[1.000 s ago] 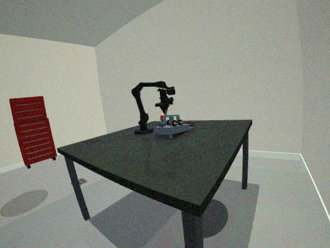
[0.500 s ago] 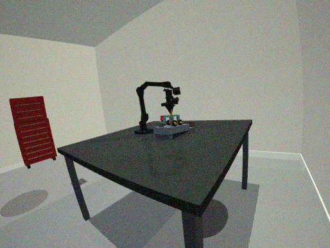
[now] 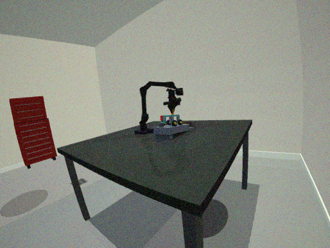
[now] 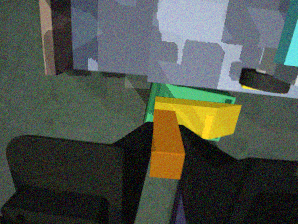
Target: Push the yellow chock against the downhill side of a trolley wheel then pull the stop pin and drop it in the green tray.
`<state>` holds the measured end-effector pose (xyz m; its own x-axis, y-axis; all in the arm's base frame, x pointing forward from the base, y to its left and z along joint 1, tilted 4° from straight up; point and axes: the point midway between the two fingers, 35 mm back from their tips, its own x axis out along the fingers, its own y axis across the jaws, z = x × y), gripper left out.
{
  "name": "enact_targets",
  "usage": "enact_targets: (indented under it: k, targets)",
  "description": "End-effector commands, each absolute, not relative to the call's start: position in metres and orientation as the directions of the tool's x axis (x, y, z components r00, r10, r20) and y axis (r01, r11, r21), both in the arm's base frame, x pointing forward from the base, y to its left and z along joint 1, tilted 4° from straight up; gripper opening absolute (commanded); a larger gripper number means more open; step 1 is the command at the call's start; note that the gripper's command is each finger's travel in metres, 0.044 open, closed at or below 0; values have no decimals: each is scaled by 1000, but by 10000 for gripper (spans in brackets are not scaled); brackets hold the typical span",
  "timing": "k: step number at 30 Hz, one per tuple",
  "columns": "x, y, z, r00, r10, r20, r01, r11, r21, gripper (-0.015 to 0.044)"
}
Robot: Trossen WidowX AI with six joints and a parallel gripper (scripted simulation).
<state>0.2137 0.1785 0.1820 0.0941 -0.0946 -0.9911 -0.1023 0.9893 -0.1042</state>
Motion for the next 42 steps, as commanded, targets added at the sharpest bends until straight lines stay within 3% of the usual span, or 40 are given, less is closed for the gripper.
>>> enact_targets:
  k: [1, 42]
  targets:
    - [225, 181, 181, 100, -100, -990, -102, 989, -111, 0]
    - [246, 177, 117, 101, -101, -990, -102, 989, -111, 0]
